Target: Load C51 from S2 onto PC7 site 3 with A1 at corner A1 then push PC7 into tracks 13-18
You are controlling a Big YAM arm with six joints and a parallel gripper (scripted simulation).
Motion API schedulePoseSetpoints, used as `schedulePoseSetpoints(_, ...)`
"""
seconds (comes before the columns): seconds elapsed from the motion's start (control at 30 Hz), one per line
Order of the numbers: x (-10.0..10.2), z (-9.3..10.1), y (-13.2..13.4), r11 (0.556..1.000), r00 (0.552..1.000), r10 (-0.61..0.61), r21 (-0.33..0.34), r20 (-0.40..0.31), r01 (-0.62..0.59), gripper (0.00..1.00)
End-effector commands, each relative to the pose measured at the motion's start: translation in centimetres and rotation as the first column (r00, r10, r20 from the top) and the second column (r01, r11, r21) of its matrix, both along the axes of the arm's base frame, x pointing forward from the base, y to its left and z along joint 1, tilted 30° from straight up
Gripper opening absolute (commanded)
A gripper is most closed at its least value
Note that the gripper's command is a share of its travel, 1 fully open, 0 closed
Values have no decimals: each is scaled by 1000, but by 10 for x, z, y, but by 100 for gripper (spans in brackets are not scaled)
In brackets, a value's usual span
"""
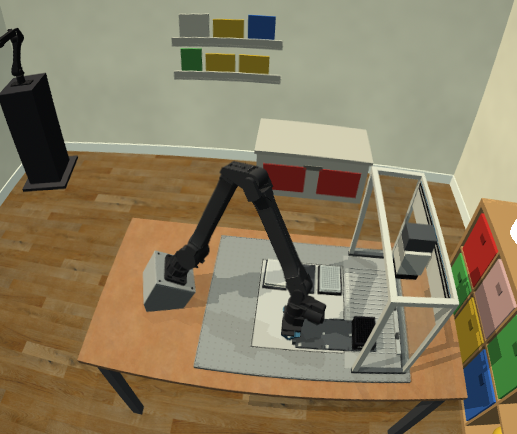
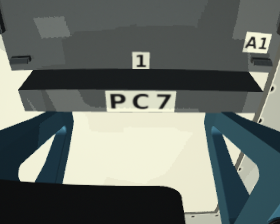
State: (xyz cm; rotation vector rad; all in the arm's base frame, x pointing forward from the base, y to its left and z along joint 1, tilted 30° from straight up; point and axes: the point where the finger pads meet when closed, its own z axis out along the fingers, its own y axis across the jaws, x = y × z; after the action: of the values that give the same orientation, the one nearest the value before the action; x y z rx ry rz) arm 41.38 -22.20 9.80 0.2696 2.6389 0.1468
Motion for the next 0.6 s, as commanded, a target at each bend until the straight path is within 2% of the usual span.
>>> schedulePoseSetpoints(0.0, 30, 33, -11, 999, 998, 16, -43, 67, -13, 80)
schedulePoseSetpoints(0.43, 40, 36, -14, 999, 998, 14, -42, 68, -11, 80)
schedulePoseSetpoints(0.47, 42, 45, -14, 998, 996, 19, -56, 84, -14, 80)
schedulePoseSetpoints(0.57, 43, 40, -14, 999, 998, 16, -43, 68, -13, 80)
